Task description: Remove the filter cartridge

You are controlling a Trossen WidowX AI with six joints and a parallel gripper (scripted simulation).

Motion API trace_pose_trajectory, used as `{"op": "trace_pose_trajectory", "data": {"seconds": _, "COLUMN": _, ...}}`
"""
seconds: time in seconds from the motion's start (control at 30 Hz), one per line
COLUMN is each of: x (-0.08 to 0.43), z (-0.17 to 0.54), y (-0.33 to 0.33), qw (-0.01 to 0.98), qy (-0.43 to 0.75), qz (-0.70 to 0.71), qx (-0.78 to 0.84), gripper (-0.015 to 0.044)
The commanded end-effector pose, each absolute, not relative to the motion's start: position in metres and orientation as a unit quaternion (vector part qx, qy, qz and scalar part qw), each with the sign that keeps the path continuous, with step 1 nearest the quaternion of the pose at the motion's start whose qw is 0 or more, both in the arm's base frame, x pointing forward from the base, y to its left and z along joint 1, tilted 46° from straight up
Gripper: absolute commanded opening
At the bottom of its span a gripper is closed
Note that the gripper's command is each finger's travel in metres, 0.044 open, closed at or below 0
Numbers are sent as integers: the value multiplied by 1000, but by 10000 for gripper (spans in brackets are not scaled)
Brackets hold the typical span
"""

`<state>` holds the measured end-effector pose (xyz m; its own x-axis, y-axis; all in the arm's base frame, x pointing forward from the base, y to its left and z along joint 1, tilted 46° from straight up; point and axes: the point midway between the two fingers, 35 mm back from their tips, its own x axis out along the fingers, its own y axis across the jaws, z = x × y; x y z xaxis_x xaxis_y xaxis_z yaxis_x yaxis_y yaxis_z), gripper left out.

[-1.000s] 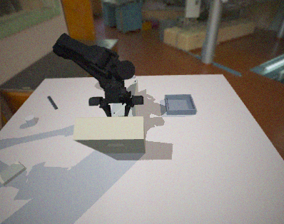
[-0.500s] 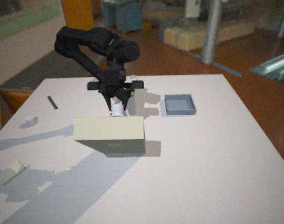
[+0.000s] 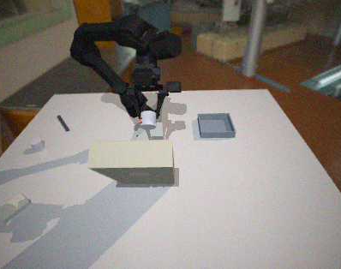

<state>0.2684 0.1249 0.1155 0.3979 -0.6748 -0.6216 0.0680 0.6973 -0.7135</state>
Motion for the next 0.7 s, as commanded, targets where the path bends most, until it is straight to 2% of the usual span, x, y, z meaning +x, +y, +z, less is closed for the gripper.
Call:
{"op": "trace_pose_trajectory", "data": {"seconds": 0.0, "x": 271, "z": 103, "y": 139, "qw": 781, "qy": 493, "qz": -237, "qx": -302, "gripper": 0}}
{"op": "trace_pose_trajectory", "data": {"seconds": 0.37, "x": 270, "z": 69, "y": 160, "qw": 774, "qy": 501, "qz": -227, "qx": -313, "gripper": 0}}
{"op": "trace_pose_trajectory", "data": {"seconds": 0.67, "x": 233, "z": 23, "y": 212, "qw": 717, "qy": 578, "qz": -61, "qx": -385, "gripper": 0}}
